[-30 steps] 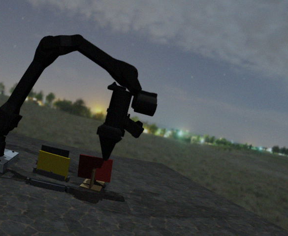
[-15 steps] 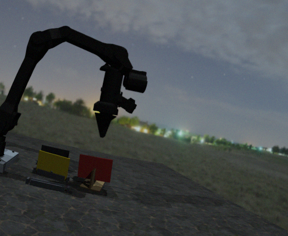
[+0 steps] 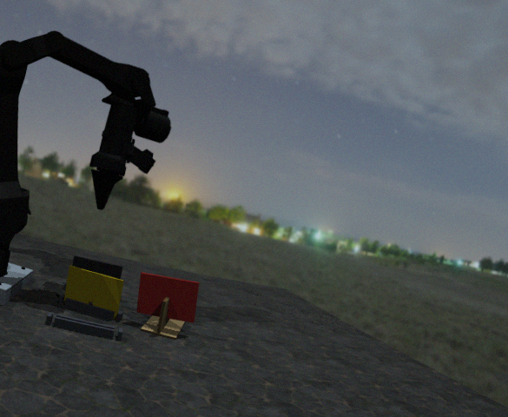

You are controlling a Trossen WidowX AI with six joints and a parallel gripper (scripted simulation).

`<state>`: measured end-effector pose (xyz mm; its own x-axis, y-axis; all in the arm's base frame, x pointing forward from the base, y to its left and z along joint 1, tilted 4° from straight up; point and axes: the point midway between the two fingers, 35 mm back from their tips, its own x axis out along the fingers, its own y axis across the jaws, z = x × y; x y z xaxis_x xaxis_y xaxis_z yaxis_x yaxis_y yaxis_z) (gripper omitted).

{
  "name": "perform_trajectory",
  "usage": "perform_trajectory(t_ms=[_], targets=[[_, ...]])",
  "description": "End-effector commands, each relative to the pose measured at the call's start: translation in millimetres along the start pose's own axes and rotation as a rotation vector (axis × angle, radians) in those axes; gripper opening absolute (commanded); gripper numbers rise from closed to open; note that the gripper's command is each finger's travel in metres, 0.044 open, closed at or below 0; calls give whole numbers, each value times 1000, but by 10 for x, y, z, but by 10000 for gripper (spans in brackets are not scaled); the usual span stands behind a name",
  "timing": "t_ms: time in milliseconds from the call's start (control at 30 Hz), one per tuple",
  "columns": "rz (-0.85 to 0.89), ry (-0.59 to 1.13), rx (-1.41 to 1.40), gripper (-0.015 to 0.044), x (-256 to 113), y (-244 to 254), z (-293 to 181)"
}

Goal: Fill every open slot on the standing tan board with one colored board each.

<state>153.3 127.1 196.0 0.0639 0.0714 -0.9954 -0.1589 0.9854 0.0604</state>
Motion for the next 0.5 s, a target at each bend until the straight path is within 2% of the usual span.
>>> perform_trajectory(t_ms=[0,133,333,467], targets=[[-9,11,-17,188,33,2,-190],[-9,11,-17,188,104,6,-180],[-9,11,-17,188,685,-6,-164],[-9,10,-17,188,703,-11,-138]])
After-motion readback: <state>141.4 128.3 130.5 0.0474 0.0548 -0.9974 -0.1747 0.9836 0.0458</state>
